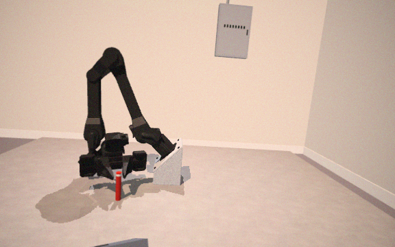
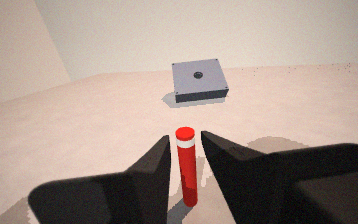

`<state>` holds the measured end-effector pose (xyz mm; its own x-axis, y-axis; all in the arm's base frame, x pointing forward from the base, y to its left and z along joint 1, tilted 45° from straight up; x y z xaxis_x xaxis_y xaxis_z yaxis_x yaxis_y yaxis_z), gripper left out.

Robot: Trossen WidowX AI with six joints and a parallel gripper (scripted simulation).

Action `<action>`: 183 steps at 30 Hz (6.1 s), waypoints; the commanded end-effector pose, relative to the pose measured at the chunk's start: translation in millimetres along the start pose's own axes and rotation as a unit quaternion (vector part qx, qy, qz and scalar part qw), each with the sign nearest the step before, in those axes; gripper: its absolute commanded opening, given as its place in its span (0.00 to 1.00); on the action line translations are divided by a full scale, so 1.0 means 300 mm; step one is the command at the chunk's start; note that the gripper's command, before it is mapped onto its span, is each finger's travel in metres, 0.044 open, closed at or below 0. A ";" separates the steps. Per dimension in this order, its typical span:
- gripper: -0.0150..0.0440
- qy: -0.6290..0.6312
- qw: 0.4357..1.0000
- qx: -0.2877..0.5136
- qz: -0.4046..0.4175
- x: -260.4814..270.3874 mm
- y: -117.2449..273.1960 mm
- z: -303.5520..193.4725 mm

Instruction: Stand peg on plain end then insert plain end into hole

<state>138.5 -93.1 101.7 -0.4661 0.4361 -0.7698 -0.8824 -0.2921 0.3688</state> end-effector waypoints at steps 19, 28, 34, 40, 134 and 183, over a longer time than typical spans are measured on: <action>0.47 0.000 1.000 0.000 0.000 0.000 0.000 0.000; 0.56 0.000 1.000 0.000 0.000 0.000 0.000 0.000; 0.83 0.000 1.000 0.000 0.000 0.000 0.000 0.000; 1.00 0.000 1.000 0.000 0.000 0.000 0.000 0.000; 1.00 0.007 0.767 0.629 0.128 -0.074 -0.143 0.406; 1.00 0.018 0.767 0.626 0.136 -0.035 -0.188 0.196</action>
<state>189.5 -27.0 123.1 -0.6585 0.4785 -0.5809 -0.1327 0.6860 0.7154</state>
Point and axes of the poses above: the point midway between the two fingers, 35 mm back from their tips, its own y axis back along the fingers, its own x axis across the jaws, z = x × y, the point moved 4 cm from there along y, back along the fingers, and after that the axes turned 11 degrees about y, right-handed, at the moved point
